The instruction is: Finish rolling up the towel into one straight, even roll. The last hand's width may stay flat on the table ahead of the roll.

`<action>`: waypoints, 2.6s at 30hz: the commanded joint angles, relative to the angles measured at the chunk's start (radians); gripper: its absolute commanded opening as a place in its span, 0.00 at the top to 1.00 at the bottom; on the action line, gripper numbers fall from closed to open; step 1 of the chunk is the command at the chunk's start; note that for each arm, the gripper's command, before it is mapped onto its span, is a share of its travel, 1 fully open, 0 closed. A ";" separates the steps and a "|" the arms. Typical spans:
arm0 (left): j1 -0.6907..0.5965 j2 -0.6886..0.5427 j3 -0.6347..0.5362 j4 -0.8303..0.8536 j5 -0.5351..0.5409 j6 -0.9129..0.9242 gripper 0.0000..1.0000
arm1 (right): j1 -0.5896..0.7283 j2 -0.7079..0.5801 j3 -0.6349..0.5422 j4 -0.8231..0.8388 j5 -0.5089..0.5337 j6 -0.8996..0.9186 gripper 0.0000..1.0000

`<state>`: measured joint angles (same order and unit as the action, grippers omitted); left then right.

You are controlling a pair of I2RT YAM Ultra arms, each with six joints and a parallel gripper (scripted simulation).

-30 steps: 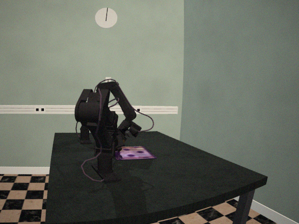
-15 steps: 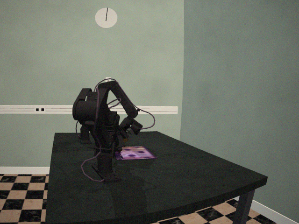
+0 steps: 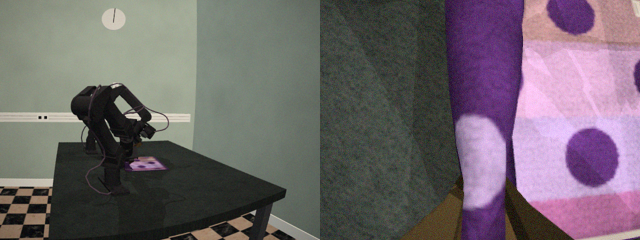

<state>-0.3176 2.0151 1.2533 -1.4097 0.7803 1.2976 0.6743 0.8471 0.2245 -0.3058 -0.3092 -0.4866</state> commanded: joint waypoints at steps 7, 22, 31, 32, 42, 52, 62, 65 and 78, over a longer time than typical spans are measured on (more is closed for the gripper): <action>-0.032 -0.167 -0.104 0.141 -0.015 -0.022 0.11 | -0.169 0.200 0.115 -0.128 -0.279 -0.084 0.80; -0.238 -0.782 -0.569 0.742 -0.173 -0.270 0.06 | -0.355 0.585 0.304 -0.359 -0.550 -0.265 0.80; -0.427 -1.067 -0.789 0.998 -0.390 -0.398 0.03 | -0.404 0.757 0.392 -0.500 -0.626 -0.369 0.80; -0.441 -1.080 -0.800 1.010 -0.408 -0.406 0.03 | -0.406 0.770 0.399 -0.511 -0.629 -0.378 0.80; -0.445 -1.071 -0.807 1.033 -0.428 -0.391 0.02 | -0.412 0.820 0.408 -0.518 -0.635 -0.411 0.80; -0.413 -1.037 -0.830 1.072 -0.392 -0.343 0.02 | -0.412 0.845 0.398 -0.486 -0.635 -0.414 0.80; -0.426 -0.970 -0.956 1.263 -0.401 -0.352 0.02 | -0.412 0.845 0.398 -0.486 -0.635 -0.414 0.80; -0.431 -0.931 -0.985 1.332 -0.404 -0.356 0.02 | -0.412 0.845 0.398 -0.486 -0.635 -0.414 0.80; -0.449 -0.857 -0.976 1.410 -0.414 -0.374 0.28 | -0.412 0.845 0.398 -0.486 -0.635 -0.414 0.80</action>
<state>-0.7532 1.1465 0.2752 -0.0303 0.3706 0.9348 0.2668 1.6722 0.6113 -0.8097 -0.9627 -0.8921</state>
